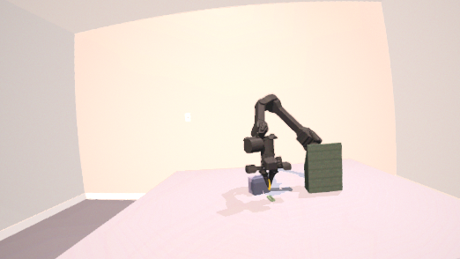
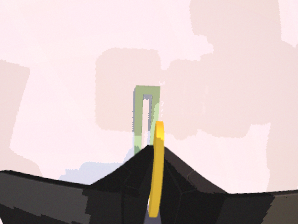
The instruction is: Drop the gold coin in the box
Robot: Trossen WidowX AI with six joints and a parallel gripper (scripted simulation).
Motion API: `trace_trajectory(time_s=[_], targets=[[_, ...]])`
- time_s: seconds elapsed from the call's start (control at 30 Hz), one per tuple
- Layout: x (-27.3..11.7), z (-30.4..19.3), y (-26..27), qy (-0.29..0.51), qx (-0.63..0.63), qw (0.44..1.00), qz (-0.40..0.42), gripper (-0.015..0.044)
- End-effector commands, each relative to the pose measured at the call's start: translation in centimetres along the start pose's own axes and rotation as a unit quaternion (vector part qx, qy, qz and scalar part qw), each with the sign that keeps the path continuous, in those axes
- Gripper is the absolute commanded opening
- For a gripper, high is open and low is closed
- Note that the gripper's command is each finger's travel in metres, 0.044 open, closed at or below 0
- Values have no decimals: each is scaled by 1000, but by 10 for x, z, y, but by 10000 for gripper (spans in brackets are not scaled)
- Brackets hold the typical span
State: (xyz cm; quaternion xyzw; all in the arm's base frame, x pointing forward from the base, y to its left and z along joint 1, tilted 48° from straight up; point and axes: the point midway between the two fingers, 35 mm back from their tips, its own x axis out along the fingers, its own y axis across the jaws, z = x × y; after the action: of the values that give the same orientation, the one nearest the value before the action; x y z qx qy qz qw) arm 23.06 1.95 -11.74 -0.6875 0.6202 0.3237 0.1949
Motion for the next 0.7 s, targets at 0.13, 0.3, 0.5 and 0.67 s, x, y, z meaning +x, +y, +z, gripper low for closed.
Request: trace_trajectory(time_s=[0.13, 0.3, 0.5, 0.67], targets=[[-21, 1, 0, -2, -5, 1000, 3, 0], [-34, 0, 2, -1, -8, 1000, 5, 0], [-49, -1, 4, 2, -13, 1000, 8, 0], [-53, -2, 5, 2, -2, 1000, 9, 0]])
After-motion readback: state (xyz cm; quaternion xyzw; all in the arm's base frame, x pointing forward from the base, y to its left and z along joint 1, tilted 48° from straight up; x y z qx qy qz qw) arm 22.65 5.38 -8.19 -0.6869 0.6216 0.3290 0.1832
